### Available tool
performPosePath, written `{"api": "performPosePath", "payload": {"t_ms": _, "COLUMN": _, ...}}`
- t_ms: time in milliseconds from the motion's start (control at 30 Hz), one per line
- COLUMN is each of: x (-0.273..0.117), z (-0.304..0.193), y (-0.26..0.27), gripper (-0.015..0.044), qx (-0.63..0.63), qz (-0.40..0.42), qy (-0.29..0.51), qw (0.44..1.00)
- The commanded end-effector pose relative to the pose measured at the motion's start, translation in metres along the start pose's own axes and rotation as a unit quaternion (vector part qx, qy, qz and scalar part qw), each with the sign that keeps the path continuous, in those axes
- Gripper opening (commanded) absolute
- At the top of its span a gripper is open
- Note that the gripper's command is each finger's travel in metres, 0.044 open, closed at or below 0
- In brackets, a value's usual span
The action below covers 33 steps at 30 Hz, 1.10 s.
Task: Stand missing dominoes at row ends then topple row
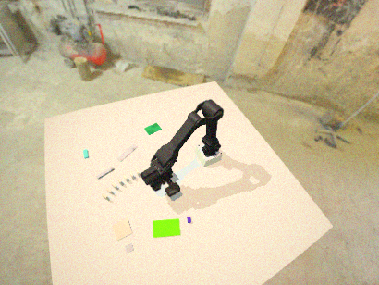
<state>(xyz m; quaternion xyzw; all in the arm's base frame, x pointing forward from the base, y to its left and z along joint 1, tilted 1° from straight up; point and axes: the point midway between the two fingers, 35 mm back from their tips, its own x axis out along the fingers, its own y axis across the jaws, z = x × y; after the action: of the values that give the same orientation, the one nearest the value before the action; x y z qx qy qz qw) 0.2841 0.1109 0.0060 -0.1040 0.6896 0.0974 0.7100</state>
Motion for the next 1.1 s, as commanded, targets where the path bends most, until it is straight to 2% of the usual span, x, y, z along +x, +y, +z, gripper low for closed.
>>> {"api": "performPosePath", "payload": {"t_ms": 0, "x": 0.025, "z": -0.008, "y": 0.001, "gripper": 0.044, "qx": -0.002, "qz": 0.002, "qy": 0.009, "qw": 1.0}}
{"api": "performPosePath", "payload": {"t_ms": 667, "x": 0.043, "z": -0.01, "y": 0.001, "gripper": 0.044, "qx": -0.001, "qz": 0.002, "qy": 0.009, "qw": 1.0}}
{"api": "performPosePath", "payload": {"t_ms": 1067, "x": 0.043, "z": -0.01, "y": 0.001, "gripper": 0.0125, "qx": -0.001, "qz": 0.002, "qy": 0.009, "qw": 1.0}}
